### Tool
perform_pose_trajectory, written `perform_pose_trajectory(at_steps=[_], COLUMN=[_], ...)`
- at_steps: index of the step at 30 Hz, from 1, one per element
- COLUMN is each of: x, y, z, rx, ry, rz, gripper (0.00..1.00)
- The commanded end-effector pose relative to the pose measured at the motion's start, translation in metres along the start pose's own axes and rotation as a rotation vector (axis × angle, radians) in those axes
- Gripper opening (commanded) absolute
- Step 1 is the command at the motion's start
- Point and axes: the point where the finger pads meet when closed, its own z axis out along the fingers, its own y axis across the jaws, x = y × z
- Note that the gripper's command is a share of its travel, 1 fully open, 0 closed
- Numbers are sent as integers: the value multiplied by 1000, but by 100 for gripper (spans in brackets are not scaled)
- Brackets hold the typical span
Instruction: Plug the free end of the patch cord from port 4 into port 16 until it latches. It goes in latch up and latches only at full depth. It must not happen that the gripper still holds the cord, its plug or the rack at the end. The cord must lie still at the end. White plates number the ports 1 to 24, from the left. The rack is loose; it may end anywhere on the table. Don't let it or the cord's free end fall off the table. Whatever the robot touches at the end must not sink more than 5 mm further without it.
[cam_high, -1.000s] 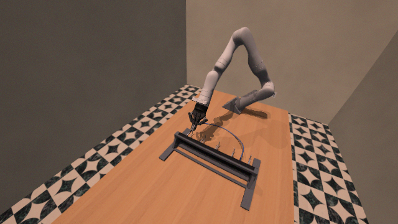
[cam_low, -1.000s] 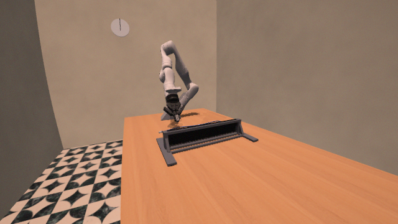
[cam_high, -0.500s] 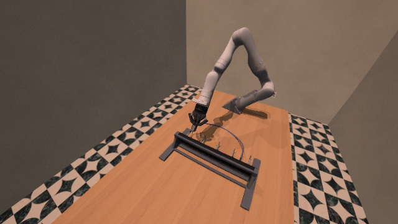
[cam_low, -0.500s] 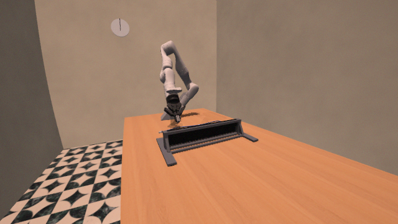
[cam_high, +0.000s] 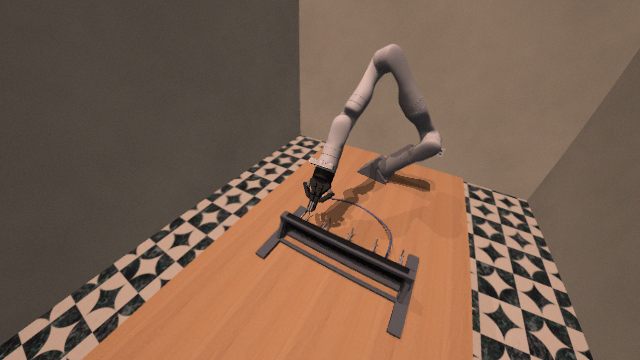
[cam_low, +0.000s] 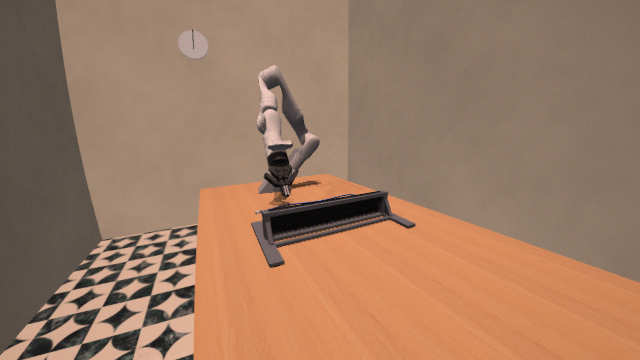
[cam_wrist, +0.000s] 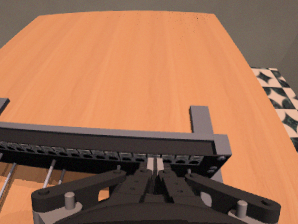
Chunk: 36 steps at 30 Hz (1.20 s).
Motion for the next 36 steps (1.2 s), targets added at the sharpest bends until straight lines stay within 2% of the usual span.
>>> perform_pose_trajectory(at_steps=[1, 23, 27, 32, 34, 36], x=[3, 2, 1, 1, 1, 1], y=[-2, -3, -2, -2, -2, -2], z=[1, 0, -16, -52, -52, -69], rx=[5, 6, 5, 5, 5, 5], ry=[3, 3, 4, 4, 4, 5], rz=[-5, -1, 2, 2, 2, 2], gripper=[0, 0, 0, 0, 0, 0])
